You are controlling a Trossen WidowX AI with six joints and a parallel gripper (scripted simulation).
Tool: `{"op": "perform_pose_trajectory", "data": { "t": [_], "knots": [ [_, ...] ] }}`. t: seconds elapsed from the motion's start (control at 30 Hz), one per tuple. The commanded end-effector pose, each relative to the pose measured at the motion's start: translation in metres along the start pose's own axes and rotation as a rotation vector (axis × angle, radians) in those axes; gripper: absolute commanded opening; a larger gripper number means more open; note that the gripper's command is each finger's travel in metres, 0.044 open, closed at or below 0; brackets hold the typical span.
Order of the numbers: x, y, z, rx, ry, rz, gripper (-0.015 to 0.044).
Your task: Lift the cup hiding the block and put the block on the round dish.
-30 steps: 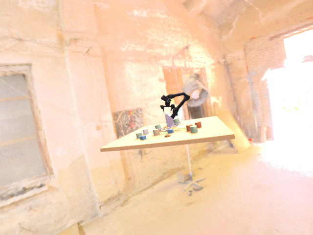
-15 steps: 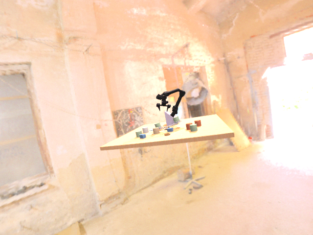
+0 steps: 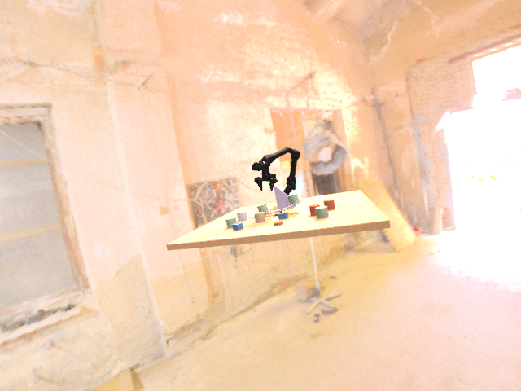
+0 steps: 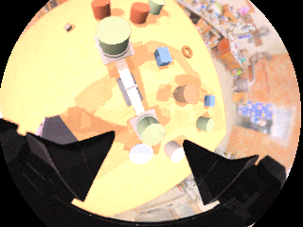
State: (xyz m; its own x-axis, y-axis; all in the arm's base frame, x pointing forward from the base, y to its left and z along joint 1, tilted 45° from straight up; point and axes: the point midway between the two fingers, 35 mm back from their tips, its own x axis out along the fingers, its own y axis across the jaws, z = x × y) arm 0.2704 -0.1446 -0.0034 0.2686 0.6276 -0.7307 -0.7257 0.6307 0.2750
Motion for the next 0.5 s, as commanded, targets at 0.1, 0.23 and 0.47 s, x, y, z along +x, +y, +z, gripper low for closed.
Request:
{"op": "perform_pose_trajectory", "data": {
  "t": [0.1,0.23,0.47],
  "knots": [
    [0.023,-0.016,-0.01,-0.193,0.043,0.087,0.044],
    [0.039,-0.024,-0.018,-0.314,0.06,0.148,0.044],
    [0.07,-0.035,-0.034,-0.521,0.073,0.258,0.044]
  ]
}}
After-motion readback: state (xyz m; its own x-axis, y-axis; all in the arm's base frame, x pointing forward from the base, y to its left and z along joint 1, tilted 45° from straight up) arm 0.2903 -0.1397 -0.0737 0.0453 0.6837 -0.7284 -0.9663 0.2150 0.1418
